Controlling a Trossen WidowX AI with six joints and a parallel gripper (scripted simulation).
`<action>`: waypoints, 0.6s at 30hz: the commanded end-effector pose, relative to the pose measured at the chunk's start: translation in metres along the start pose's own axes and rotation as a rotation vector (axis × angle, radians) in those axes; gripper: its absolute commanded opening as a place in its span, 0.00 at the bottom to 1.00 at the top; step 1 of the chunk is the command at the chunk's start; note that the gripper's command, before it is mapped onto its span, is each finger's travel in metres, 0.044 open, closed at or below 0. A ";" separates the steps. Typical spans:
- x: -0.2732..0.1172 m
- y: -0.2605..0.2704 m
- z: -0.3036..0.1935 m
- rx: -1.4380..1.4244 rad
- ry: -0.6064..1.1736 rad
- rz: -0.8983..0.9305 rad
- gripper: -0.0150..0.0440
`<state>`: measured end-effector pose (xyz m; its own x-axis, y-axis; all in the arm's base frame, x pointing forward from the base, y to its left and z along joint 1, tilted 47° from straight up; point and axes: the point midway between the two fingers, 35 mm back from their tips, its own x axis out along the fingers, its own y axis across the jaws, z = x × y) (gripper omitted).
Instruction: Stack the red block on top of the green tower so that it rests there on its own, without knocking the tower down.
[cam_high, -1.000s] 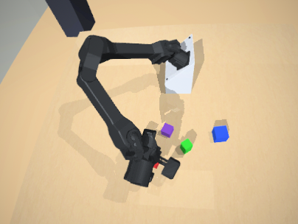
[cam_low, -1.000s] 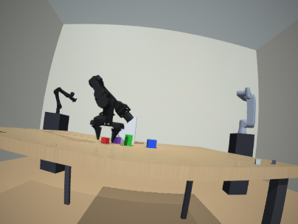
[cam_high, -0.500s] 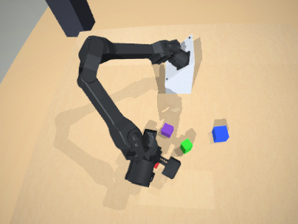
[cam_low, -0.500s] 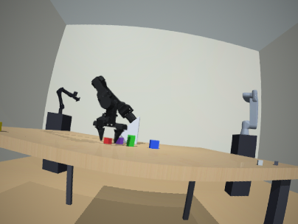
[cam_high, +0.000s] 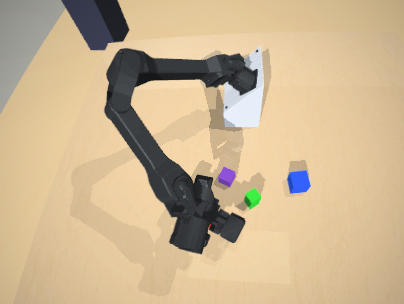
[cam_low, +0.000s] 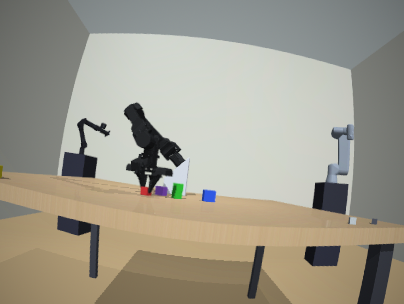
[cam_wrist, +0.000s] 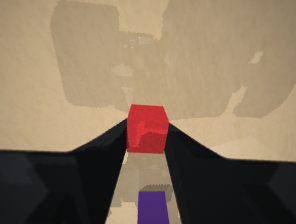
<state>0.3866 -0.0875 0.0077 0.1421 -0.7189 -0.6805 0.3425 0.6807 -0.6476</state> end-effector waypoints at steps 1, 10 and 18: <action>0.000 0.000 0.000 0.003 0.001 0.000 0.40; -0.027 0.001 0.000 -0.002 0.003 0.002 0.25; -0.072 0.001 0.000 -0.003 0.004 0.003 0.25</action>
<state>0.3789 -0.0445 0.0437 0.1377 -0.7131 -0.6874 0.3302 0.6873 -0.6469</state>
